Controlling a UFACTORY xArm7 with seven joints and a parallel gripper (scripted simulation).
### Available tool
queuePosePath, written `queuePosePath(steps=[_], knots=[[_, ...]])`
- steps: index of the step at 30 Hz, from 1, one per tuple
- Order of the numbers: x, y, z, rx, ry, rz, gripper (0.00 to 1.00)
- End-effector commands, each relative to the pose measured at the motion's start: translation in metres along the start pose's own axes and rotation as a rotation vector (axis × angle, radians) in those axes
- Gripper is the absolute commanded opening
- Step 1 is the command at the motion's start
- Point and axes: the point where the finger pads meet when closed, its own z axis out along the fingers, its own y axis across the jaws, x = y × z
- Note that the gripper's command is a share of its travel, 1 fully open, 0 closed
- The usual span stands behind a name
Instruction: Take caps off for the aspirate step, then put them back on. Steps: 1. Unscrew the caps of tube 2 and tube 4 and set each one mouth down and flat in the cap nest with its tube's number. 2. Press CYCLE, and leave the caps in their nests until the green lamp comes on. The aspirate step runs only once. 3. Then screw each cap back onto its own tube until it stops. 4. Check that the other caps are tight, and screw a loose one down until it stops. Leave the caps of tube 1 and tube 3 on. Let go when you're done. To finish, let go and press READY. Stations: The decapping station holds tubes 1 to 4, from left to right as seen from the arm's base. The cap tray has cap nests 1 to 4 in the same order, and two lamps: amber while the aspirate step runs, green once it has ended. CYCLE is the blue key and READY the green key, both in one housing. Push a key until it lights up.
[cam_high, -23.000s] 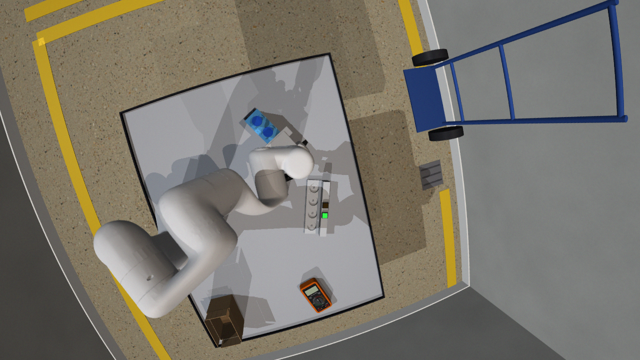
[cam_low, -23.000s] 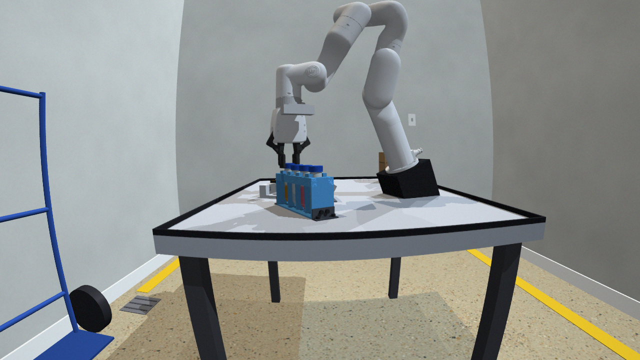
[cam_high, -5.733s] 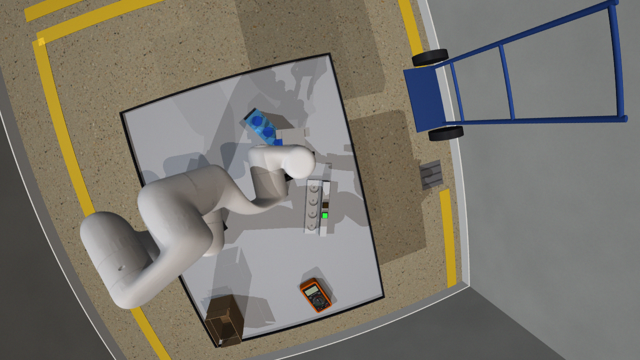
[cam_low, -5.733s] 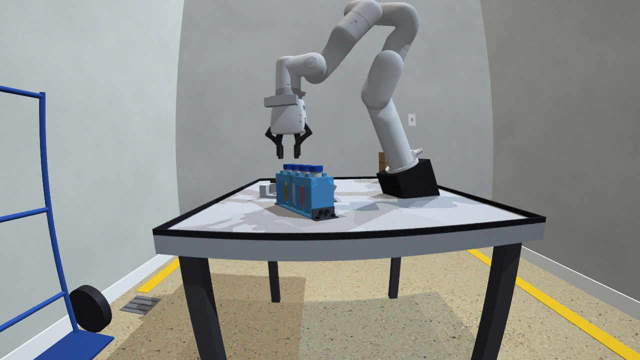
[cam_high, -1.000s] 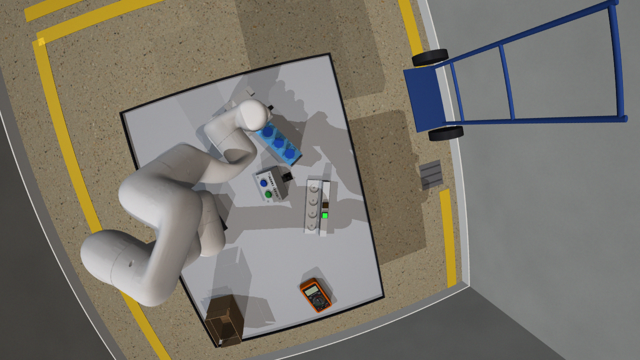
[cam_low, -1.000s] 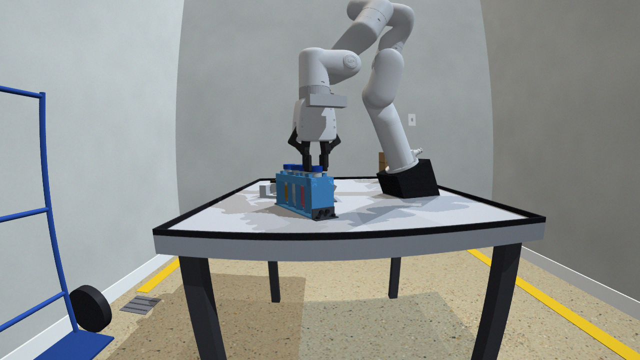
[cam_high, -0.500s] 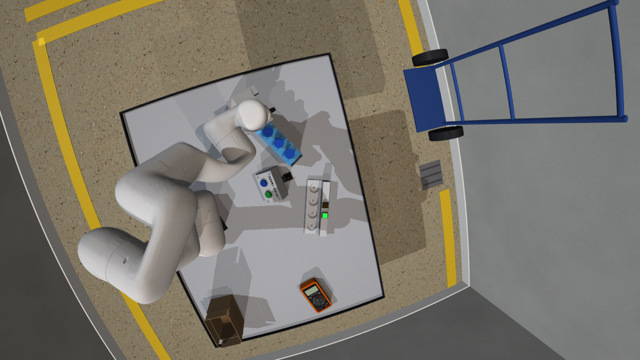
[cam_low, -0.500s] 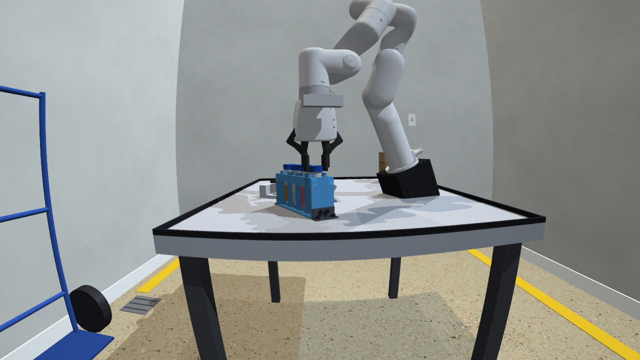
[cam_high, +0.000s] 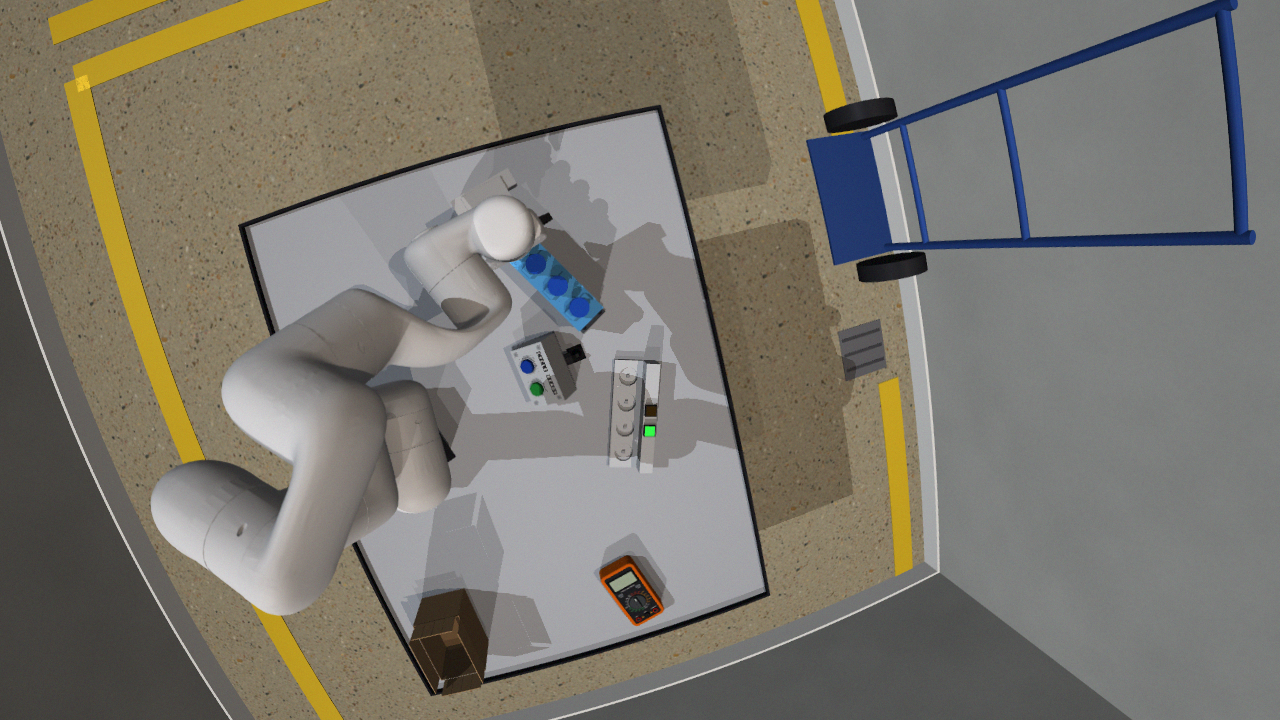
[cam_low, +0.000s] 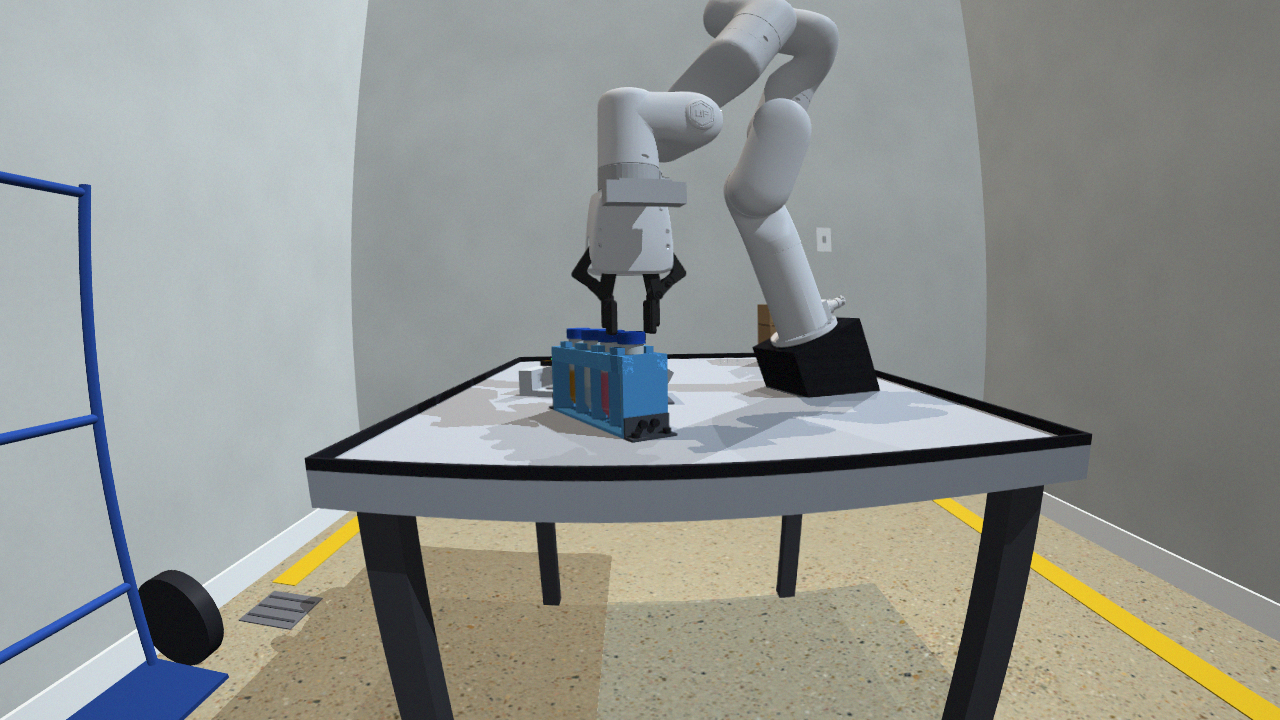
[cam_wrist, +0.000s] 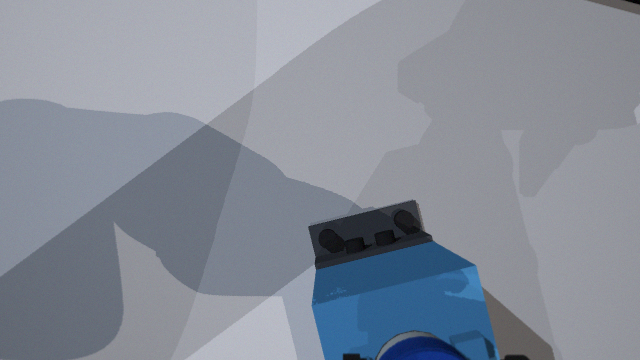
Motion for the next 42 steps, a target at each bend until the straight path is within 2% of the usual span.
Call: queuePosePath(steps=[1, 4, 9, 15, 18, 21, 25, 34, 42], knots=[[0.0, 0.001, -0.018, -0.002, 0.001, 0.0, 0.46], [0.0, 0.001, -0.021, -0.002, 0.001, 0.0, 0.46], [0.0, 0.001, -0.036, -0.002, 0.001, 0.0, 0.46], [0.0, 0.001, -0.037, -0.002, 0.001, 0.0, 0.46], [-0.024, 0.007, -0.037, -0.002, 0.001, -0.25, 0.46], [-0.031, 0.008, -0.037, -0.002, 0.001, -0.299, 0.46], [-0.057, 0.015, -0.037, -0.002, 0.0, -0.489, 0.46], [-0.101, 0.026, -0.037, -0.003, 0.0, -0.489, 0.46], [-0.101, 0.026, -0.037, -0.003, 0.0, -0.489, 0.46]])
